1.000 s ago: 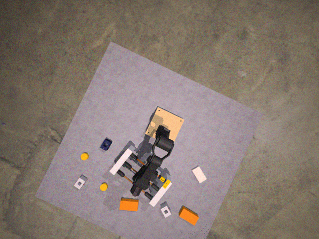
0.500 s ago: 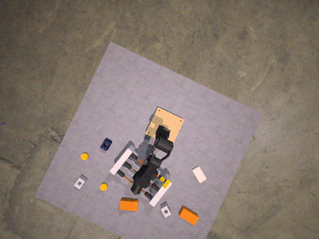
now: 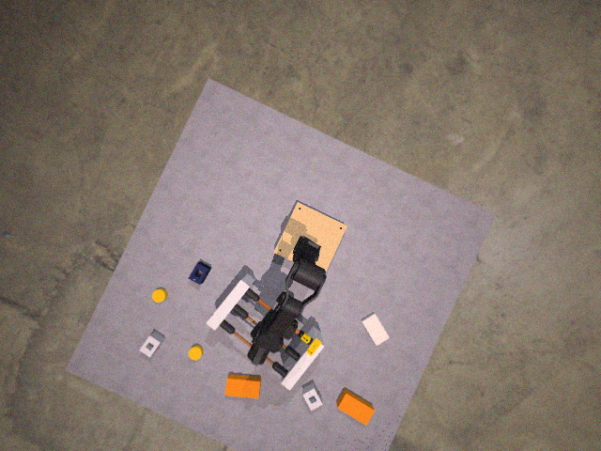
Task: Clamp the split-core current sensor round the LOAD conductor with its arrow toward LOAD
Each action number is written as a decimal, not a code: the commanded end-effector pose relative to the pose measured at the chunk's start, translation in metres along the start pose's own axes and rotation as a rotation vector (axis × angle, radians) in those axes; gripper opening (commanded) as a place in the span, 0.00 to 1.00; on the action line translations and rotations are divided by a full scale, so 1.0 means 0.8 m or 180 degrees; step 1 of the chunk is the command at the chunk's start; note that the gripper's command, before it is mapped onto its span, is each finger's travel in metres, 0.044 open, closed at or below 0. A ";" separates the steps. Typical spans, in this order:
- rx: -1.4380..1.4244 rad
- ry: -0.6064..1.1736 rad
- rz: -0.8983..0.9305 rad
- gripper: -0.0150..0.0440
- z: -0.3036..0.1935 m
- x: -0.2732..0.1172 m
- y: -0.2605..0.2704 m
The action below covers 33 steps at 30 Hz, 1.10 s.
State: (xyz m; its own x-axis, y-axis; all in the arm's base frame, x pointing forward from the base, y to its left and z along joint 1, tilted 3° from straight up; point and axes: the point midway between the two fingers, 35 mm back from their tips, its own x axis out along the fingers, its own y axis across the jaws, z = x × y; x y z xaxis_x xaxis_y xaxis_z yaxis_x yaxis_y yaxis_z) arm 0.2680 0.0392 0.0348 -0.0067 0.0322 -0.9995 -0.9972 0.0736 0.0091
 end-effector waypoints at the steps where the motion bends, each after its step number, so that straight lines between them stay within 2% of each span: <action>1: 0.0000 0.0000 0.0000 0.90 0.000 -0.001 0.000; 15: 0.0000 0.0000 0.0000 0.74 0.000 -0.001 0.000; 26: 0.0000 0.0000 0.0000 0.25 0.000 -0.001 0.000; 33: 0.0000 0.0000 0.0000 0.25 0.000 -0.001 0.000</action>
State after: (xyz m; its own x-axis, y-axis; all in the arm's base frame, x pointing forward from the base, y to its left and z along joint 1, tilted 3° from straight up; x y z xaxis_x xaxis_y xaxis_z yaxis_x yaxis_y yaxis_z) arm 0.2681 0.0392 0.0348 -0.0066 0.0322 -0.9995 -0.9972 0.0736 0.0090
